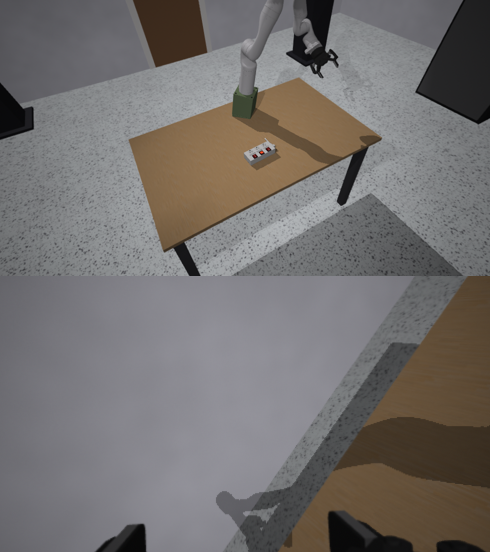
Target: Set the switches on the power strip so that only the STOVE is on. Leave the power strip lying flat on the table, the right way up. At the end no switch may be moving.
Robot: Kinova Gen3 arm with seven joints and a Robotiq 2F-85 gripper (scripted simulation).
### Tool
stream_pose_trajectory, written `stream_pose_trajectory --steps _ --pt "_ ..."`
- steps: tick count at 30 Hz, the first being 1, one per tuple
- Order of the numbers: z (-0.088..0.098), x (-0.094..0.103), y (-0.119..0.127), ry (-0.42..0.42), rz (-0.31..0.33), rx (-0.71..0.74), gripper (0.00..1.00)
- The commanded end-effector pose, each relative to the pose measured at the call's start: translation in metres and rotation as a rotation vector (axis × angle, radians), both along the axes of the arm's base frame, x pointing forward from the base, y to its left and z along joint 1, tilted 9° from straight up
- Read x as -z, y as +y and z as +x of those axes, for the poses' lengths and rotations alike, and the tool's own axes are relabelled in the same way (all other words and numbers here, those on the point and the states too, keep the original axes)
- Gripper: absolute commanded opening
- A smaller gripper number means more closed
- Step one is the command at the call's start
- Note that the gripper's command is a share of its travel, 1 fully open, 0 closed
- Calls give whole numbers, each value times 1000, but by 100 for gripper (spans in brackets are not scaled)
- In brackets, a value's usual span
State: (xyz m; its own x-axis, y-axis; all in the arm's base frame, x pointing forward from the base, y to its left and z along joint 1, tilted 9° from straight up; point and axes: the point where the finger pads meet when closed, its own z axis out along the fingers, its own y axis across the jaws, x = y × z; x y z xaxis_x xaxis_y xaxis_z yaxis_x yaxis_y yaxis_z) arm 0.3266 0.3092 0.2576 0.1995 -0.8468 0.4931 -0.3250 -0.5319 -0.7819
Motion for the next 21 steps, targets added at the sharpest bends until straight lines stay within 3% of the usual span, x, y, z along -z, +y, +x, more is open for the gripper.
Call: stream_pose_trajectory --steps 1,10,21 --pt "5 3 -3 7 7 14 100" --pt "28 22 -11 58 56 66 100" --pt "92 80 -49 207 213 239 100"
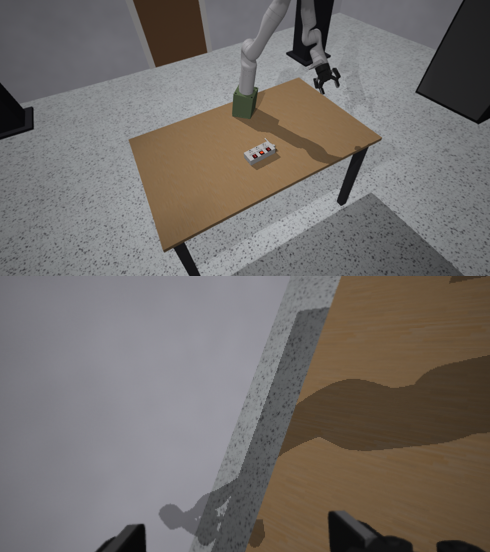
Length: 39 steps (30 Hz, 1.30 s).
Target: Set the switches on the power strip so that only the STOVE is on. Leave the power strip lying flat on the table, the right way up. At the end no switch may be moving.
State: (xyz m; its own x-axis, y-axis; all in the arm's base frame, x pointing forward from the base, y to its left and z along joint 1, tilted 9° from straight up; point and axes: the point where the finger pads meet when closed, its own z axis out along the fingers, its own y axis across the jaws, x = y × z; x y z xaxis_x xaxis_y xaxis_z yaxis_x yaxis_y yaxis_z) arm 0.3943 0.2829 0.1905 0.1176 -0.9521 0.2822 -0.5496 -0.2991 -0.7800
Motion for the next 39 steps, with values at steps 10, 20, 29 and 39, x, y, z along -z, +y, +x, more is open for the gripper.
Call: stream_pose_trajectory --steps 10,20,29,39 --pt "65 53 -65 126 129 209 100" --pt "77 67 -82 163 173 263 100" --pt "83 74 -92 182 196 292 100" --pt "89 82 -102 201 219 321 100"
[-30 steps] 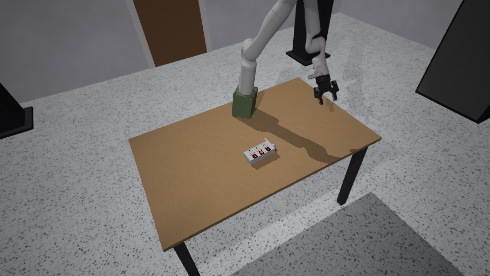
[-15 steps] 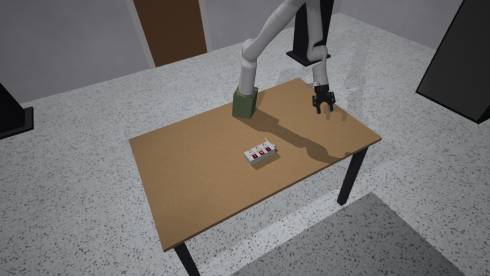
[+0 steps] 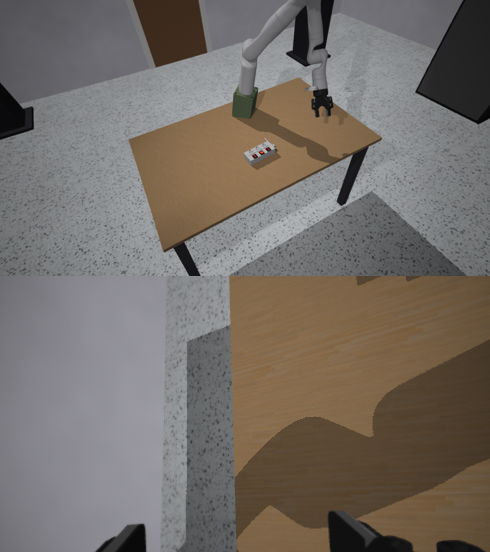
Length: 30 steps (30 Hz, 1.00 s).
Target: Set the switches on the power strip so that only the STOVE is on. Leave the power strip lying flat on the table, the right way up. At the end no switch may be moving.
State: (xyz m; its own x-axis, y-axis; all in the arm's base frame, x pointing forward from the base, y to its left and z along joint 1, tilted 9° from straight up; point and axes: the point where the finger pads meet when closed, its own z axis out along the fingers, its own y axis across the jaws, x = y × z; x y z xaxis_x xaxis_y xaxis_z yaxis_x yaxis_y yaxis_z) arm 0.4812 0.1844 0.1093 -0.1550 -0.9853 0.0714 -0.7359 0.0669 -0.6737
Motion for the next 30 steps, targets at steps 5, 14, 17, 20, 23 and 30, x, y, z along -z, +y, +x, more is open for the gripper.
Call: stream_pose_trajectory --steps 5,14,17,20,23,30 --pt "7 7 -14 18 23 37 100" --pt "11 14 -25 36 46 67 100" --pt "11 14 -25 36 46 67 100" --pt "11 14 -25 36 46 67 100" --pt "15 21 -36 55 69 98 100" --pt "15 21 -36 55 69 98 100"
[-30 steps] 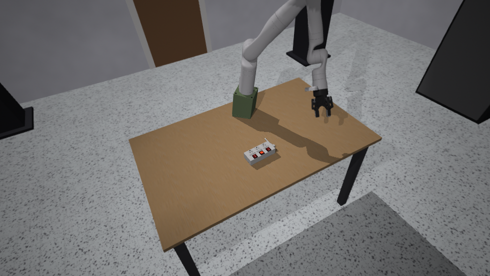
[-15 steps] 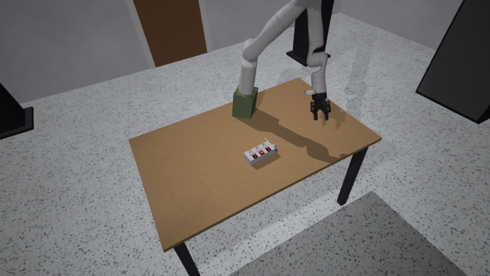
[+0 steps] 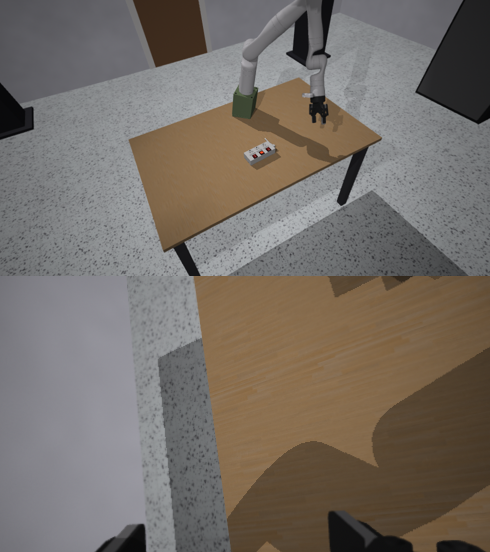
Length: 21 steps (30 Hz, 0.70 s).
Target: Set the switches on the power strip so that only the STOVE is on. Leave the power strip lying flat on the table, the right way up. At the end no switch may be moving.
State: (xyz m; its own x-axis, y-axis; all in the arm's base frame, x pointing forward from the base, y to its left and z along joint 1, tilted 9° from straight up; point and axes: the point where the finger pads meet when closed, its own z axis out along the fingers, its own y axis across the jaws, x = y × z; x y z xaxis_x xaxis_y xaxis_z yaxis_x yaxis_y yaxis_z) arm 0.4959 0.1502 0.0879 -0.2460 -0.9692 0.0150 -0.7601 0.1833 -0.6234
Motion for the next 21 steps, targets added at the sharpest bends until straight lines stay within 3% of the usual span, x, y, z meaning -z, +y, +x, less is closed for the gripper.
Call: stream_pose_trajectory --steps 1,3,4,13,14,21 --pt "1 0 -1 -1 0 3 100" --pt "1 0 -1 -1 0 3 100" --pt "4 7 -13 18 24 34 100" --pt "4 7 -13 18 24 34 100" --pt "7 13 -24 36 47 66 100" --pt "7 13 -24 36 47 66 100"
